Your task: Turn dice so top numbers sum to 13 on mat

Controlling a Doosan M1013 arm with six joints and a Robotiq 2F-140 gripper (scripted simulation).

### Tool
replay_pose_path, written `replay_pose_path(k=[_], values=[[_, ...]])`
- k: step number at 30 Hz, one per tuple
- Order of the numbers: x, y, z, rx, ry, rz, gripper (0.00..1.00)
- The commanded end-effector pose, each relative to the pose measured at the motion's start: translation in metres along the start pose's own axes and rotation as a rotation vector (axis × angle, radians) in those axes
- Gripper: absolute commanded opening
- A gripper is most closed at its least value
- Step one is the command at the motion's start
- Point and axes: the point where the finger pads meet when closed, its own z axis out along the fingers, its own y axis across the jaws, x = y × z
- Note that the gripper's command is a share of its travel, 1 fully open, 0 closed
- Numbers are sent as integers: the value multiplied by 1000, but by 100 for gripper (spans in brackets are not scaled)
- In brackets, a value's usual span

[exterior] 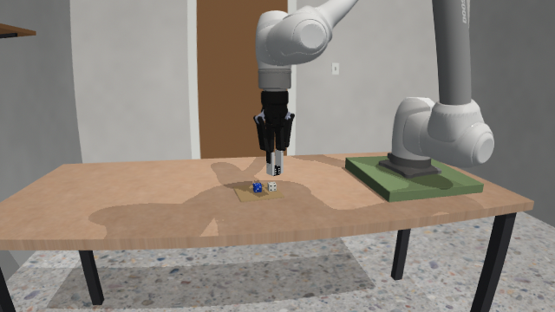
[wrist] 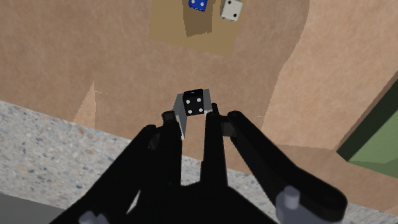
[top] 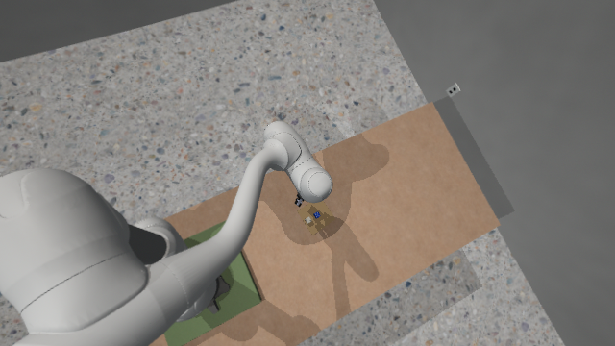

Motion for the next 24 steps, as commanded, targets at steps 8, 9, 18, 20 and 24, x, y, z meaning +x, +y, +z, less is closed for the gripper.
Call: replay_pose_path(k=[8,9,18,20,24], values=[[-1,-13,2,-4,12,392,13],[-1,-14,3,-3,12,425,13],[-2,-24,4,-2,12,711,13],[-2,-25,5,-1,12,762,13],[-2,-29,6,-1,13,889,13]])
